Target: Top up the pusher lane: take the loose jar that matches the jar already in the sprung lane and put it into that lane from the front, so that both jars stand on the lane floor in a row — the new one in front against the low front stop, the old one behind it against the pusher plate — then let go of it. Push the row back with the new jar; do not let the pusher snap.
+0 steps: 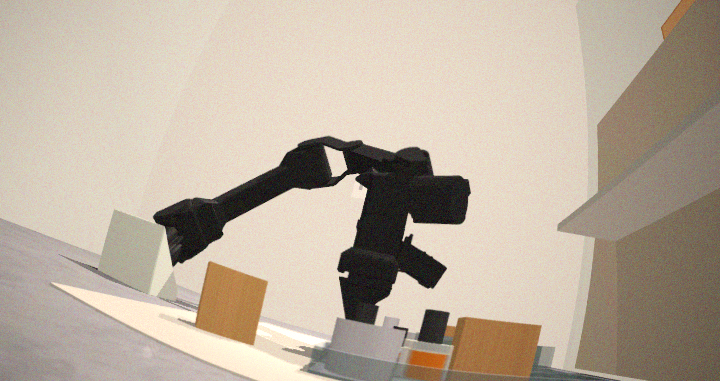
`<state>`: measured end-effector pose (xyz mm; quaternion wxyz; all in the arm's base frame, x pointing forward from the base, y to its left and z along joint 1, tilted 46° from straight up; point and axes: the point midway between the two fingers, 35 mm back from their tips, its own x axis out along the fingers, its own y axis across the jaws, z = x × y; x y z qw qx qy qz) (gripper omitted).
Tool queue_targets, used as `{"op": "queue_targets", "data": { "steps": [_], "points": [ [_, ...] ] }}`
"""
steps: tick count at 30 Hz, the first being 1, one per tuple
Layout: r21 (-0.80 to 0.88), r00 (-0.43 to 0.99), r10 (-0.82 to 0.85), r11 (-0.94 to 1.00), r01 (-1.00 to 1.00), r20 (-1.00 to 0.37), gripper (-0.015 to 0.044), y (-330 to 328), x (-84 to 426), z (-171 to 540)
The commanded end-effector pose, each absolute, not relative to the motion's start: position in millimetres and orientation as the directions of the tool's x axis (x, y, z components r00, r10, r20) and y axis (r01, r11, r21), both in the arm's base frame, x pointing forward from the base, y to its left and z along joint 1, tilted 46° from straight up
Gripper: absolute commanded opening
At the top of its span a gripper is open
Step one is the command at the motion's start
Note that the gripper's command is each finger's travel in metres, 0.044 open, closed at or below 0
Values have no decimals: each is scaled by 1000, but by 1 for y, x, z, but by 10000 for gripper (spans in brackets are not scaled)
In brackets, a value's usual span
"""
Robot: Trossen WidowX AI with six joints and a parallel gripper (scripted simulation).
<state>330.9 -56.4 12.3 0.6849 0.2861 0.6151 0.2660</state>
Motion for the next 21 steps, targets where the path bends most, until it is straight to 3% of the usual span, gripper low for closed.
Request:
{"op": "queue_targets", "data": {
  "steps": [1, 21],
  "points": [
    [713, 107, 711, 700, -21, -695, 283, -66, 331, 20],
    [712, 105, 709, 702, -18, -697, 283, -68, 284, 17]
  ]
}}
